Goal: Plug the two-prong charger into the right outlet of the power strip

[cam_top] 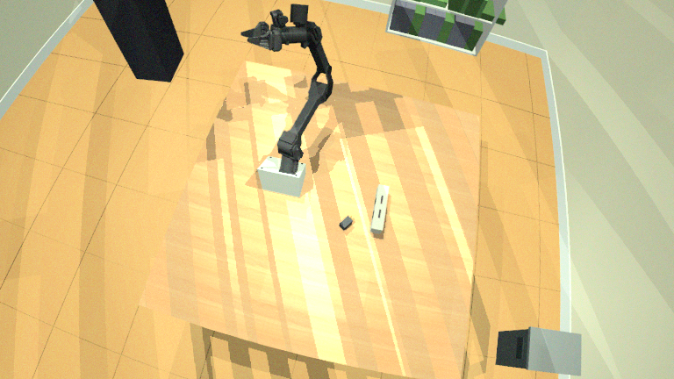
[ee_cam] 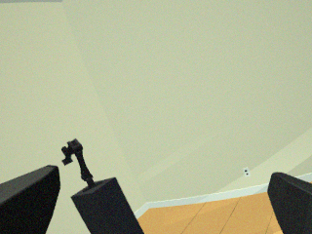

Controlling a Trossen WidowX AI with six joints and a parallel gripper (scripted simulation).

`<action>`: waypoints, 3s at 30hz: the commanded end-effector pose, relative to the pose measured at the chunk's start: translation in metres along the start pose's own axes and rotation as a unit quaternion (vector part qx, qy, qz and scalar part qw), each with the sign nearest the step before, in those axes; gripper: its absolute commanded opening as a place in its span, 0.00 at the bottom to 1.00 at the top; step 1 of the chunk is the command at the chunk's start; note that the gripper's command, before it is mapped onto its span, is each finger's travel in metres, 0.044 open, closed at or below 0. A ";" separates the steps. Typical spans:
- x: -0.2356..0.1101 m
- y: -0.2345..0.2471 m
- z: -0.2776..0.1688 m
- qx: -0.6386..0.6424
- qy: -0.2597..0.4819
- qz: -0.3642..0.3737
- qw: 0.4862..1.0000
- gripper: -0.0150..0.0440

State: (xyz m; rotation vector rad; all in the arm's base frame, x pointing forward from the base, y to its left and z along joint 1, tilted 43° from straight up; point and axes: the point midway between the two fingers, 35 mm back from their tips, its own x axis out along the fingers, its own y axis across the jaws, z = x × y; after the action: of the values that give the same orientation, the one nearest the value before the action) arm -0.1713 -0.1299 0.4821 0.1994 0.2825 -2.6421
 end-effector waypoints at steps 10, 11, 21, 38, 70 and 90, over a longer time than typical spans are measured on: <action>0.042 0.091 -0.032 -0.140 0.055 0.125 0.981 1.00; 0.043 0.098 -0.036 -0.150 0.059 0.134 0.978 1.00; 0.048 0.168 -0.073 -0.254 0.082 0.244 0.932 1.00; 0.026 0.276 -0.139 -0.401 0.091 0.400 0.819 1.00; -0.093 0.406 -0.319 -0.603 0.065 0.635 0.478 1.00; -0.185 0.398 -0.436 -0.663 0.042 0.712 0.228 1.00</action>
State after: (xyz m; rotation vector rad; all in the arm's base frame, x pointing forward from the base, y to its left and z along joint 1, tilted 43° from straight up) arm 0.2041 -0.3087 0.0470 -0.0410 1.3478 -0.0653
